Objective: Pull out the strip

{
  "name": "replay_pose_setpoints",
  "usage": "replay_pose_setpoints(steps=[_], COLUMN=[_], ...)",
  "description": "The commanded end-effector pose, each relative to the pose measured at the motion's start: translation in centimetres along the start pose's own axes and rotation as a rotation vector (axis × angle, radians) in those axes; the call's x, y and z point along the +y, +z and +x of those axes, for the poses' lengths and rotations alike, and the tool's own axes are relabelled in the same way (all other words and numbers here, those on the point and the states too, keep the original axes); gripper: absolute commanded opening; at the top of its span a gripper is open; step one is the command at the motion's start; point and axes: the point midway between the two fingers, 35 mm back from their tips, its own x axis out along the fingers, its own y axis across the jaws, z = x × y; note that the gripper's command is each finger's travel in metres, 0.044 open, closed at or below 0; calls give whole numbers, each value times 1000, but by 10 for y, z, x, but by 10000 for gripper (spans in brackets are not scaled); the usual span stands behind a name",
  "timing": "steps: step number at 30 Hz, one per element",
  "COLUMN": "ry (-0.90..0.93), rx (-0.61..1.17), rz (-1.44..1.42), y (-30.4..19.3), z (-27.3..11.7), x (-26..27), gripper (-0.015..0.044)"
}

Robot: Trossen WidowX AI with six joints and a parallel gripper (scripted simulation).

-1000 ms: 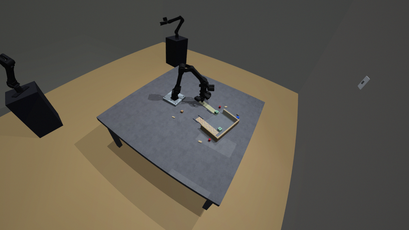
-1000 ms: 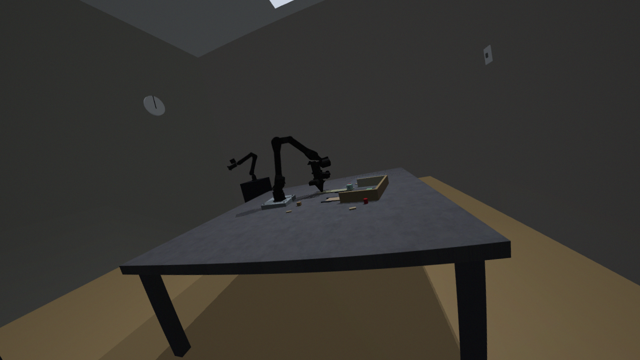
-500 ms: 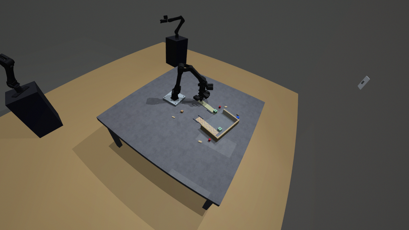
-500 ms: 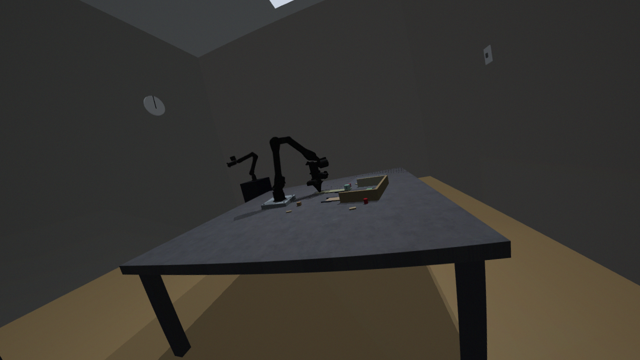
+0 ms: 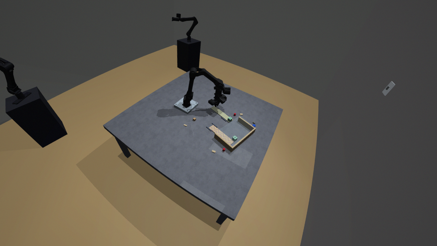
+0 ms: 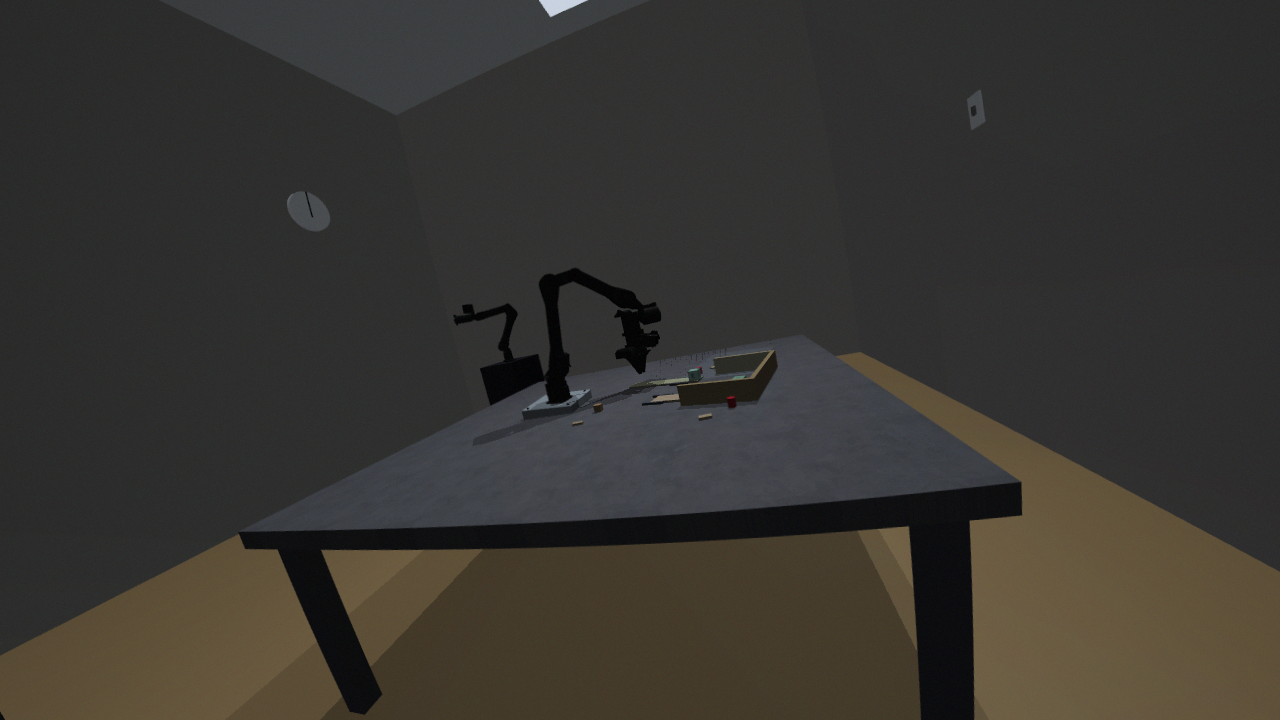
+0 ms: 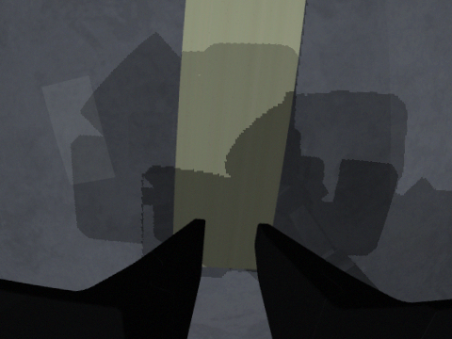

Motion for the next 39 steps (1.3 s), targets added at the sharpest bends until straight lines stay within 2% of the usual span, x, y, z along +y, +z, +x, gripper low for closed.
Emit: replay_pose_setpoints(steps=[1,10,39], ry=[-2,-2,-3], rx=[3,0,-10], rz=[7,7,7], y=[15,47,145], z=[-2,-6,-21], x=[-1,-2,-6], gripper=[210,440,440])
